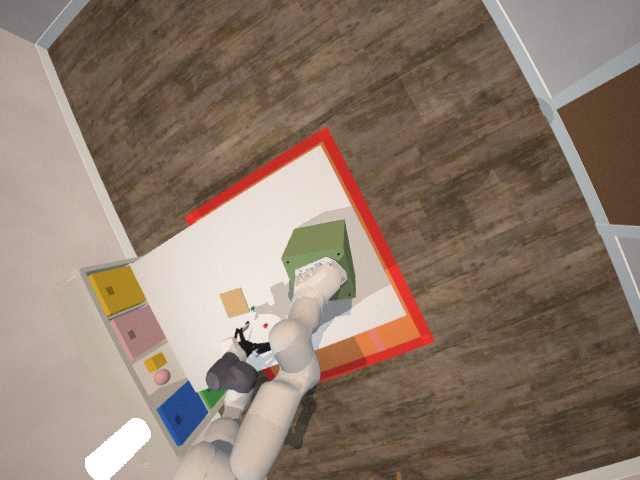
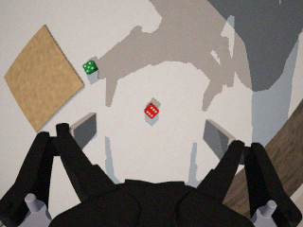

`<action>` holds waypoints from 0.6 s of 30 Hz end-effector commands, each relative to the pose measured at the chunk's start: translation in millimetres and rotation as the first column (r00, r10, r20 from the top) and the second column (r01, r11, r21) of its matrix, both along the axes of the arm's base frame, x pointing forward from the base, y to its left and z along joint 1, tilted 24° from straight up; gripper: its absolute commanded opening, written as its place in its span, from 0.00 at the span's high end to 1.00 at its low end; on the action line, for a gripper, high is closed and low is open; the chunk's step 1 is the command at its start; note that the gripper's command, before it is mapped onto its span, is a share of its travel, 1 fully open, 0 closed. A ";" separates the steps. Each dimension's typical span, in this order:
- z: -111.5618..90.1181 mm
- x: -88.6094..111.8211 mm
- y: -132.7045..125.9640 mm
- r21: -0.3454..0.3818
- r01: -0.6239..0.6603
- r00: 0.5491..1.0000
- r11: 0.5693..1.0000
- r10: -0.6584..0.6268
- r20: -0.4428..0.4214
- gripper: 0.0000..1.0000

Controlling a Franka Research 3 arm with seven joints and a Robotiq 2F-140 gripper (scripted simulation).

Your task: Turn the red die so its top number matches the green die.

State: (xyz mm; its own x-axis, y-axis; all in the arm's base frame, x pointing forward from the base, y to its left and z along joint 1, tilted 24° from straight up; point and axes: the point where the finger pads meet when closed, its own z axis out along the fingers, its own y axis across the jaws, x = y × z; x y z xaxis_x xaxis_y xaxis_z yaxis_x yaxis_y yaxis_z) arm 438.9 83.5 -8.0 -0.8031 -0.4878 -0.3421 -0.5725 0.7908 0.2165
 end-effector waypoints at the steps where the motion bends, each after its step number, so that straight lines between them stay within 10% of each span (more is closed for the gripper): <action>1: 0.7 -3.8 -1.9 -0.014 -0.014 1.000 1.000 0.014 0.021 0.00; 18: 1.0 -6.5 0.1 -0.014 -0.014 1.000 1.000 0.014 0.021 0.00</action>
State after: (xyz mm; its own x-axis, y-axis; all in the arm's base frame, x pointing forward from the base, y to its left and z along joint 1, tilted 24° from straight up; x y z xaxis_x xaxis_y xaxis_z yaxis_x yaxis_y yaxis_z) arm 432.5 84.7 -7.2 -0.7947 -0.4960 -0.3500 -0.5807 0.7891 0.2002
